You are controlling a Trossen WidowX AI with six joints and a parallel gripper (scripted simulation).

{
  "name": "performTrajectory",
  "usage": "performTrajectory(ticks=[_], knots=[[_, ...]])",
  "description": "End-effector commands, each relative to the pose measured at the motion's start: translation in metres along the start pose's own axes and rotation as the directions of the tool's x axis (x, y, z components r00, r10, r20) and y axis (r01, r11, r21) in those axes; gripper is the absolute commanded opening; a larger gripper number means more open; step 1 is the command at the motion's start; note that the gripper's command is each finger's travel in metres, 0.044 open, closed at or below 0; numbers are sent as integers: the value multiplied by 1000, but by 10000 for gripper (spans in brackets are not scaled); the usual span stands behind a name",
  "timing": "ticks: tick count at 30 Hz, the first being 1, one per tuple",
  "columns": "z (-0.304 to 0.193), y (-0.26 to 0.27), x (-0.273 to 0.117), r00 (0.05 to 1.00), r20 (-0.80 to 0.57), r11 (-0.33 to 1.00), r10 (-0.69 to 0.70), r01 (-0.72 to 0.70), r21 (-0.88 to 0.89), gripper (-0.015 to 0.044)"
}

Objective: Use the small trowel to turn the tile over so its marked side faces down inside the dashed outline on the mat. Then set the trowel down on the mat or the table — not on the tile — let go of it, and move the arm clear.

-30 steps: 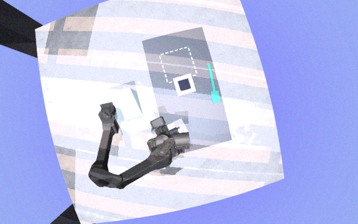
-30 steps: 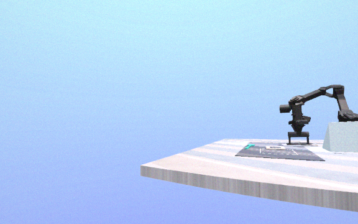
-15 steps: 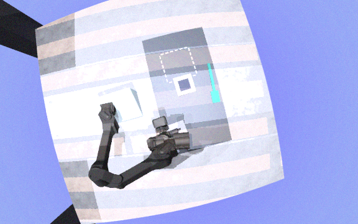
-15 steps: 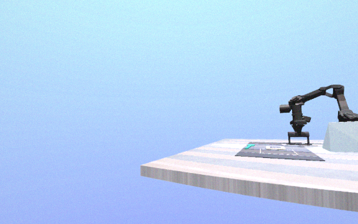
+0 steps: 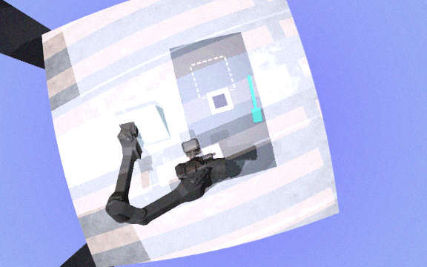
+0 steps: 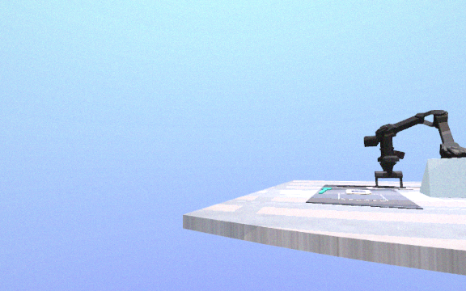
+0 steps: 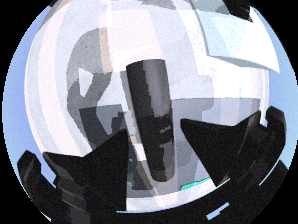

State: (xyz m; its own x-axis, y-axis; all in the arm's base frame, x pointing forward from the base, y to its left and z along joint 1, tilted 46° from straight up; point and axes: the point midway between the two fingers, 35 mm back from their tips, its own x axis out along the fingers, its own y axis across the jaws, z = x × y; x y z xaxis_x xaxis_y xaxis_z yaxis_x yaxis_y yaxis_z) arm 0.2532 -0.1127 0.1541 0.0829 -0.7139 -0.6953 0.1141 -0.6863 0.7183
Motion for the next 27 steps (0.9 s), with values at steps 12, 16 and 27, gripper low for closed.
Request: performTrajectory(ticks=[12,16,27], knots=[[0,-1,-45,1000,0,1000,-3,3,4,270],[0,0,-45,1000,-1,999,-3,3,-45,270],[0,0,-44,1000,-1,911,-2,2,-411,270]])
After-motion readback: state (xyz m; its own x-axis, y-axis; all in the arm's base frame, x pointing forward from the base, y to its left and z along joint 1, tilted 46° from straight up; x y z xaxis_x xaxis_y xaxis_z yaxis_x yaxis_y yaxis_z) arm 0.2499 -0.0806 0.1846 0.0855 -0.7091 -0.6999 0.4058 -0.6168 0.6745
